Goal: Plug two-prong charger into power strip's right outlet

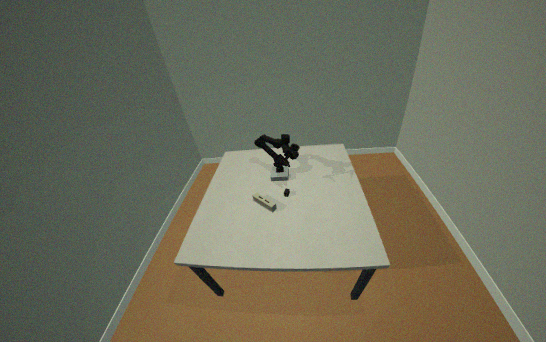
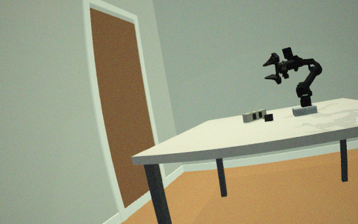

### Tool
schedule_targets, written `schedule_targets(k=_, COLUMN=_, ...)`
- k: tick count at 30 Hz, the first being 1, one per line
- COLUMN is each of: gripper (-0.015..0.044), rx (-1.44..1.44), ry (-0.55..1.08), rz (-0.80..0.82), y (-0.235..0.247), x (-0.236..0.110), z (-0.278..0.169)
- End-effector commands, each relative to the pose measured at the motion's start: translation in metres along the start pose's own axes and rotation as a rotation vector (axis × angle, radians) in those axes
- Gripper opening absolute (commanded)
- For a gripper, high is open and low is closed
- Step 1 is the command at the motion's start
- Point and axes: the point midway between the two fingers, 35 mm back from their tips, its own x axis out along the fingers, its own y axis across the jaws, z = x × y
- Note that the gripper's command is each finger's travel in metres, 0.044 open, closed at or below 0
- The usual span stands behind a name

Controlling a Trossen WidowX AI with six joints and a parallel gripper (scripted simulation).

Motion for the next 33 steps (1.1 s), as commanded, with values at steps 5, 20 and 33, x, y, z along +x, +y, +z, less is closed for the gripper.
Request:
schedule_targets(k=5, gripper=0.044, rx=0.063, ry=-0.019, rz=0.039, y=0.004, x=0.005, z=0.003)
schedule_targets(k=20, gripper=0.044, rx=0.35, ry=-0.067, rz=0.231, y=0.024, x=0.026, z=0.014)
schedule_targets(k=33, gripper=0.044, rx=0.621, ry=-0.055, rz=0.424, y=0.046, x=0.042, z=0.023)
